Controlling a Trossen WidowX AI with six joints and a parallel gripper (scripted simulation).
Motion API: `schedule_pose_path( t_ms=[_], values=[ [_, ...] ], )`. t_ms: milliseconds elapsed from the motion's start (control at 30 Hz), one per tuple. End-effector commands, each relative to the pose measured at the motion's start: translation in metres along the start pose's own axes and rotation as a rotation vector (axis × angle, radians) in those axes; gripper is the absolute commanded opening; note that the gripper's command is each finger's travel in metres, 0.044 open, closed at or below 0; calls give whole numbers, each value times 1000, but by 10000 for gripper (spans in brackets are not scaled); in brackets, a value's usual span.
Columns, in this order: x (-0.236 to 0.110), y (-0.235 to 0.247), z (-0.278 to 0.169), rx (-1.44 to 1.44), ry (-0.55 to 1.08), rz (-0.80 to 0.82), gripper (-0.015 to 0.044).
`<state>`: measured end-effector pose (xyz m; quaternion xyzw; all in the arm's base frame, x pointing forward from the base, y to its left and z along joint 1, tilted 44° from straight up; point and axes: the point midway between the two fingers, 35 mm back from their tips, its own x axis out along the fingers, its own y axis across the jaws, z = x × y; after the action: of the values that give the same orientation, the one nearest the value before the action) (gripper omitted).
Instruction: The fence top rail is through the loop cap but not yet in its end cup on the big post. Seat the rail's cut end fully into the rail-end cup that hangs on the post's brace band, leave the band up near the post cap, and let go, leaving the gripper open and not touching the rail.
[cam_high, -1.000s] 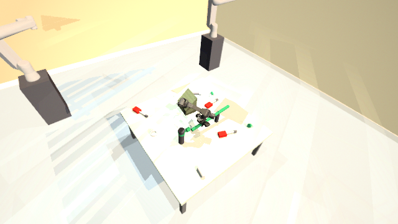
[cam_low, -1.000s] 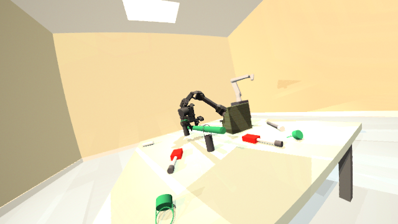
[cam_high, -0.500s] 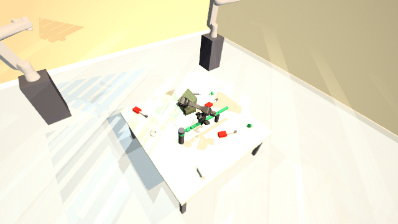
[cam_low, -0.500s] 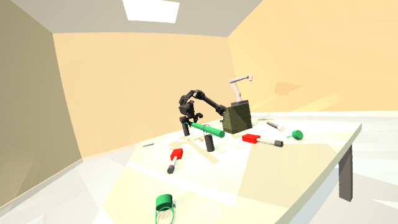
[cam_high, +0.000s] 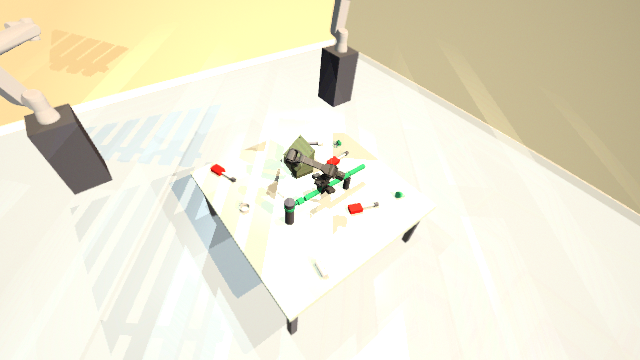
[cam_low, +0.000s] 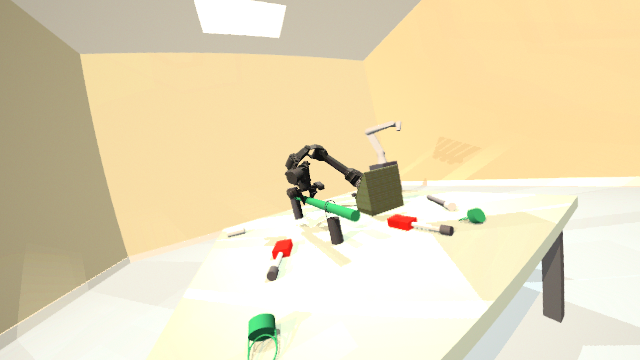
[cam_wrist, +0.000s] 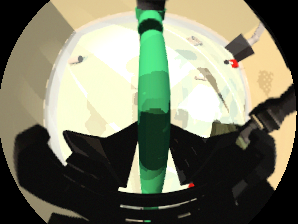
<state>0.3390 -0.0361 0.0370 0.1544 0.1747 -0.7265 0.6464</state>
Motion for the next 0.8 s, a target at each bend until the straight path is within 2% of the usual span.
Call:
schedule_pose_path(
  t_ms=[0,767],
  values=[
    [-3,3,4,-1,-2,4,0],
    [2,4,22,-5,0,-3,0]
  ],
)
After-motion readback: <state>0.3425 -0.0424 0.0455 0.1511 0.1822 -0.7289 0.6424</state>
